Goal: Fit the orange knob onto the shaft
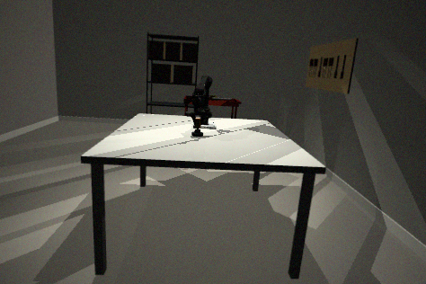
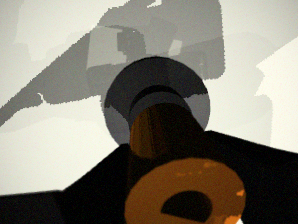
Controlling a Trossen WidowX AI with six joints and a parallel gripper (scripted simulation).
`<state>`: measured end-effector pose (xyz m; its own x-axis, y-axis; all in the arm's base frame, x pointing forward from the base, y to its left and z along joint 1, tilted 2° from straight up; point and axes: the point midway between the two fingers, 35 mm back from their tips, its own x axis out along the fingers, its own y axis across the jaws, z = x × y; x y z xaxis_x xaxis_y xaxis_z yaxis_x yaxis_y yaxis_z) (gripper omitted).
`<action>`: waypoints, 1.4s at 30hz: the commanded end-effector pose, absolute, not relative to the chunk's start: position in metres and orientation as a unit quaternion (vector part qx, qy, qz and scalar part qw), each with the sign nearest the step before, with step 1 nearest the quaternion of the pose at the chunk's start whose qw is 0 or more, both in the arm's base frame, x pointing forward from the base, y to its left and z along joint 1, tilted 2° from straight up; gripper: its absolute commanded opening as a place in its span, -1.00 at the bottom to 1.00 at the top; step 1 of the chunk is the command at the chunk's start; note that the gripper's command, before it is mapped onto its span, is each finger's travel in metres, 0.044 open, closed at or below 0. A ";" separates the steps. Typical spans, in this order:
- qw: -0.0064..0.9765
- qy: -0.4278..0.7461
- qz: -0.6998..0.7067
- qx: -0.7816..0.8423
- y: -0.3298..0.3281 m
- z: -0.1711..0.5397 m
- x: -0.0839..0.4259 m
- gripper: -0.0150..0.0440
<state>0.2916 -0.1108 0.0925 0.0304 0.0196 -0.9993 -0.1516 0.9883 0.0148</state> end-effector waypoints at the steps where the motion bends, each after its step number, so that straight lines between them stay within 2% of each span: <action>1: 0.713 0.688 0.098 -0.089 -0.111 0.095 0.292 -0.49; 42: 0.706 0.681 0.142 -0.134 -0.111 0.095 0.292 -0.49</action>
<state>0.2914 -0.1107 0.0925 0.0309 0.0194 -0.9993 -0.3337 0.9426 0.0080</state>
